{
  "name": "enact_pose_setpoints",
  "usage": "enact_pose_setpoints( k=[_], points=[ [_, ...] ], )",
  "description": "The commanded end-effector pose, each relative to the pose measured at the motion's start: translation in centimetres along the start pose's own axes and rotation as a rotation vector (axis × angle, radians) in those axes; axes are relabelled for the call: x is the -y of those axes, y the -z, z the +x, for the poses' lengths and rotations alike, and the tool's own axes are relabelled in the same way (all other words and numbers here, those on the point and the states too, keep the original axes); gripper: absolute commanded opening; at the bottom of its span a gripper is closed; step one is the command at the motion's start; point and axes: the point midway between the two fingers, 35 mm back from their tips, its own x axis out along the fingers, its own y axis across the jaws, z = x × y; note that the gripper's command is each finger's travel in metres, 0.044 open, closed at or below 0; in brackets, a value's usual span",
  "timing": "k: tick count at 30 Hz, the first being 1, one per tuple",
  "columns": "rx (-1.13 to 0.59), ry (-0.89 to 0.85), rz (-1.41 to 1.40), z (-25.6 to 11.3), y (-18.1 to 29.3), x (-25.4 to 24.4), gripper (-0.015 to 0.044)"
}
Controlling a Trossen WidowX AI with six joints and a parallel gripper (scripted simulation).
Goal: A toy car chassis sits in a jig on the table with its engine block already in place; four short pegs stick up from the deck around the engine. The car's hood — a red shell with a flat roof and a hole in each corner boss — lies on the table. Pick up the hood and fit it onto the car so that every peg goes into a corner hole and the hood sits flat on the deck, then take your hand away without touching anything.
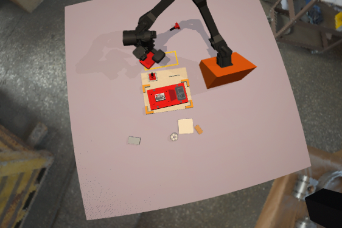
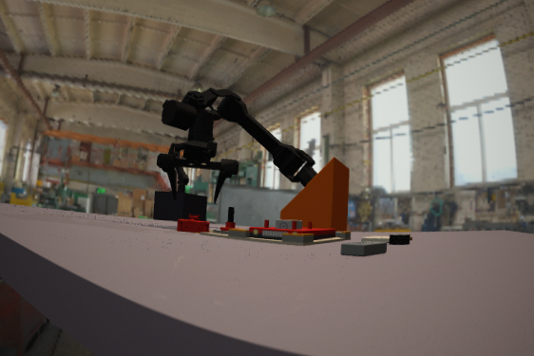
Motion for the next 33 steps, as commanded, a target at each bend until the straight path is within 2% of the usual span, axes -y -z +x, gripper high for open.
enact_pose_setpoints(
  k=[1,33],
  points=[
    [-0.002,0.000,-0.006,0.3,0.0,0.0,0.0440],
    [-0.002,0.002,-0.006,3.0,0.0,-0.1,0.0440]
  ],
)
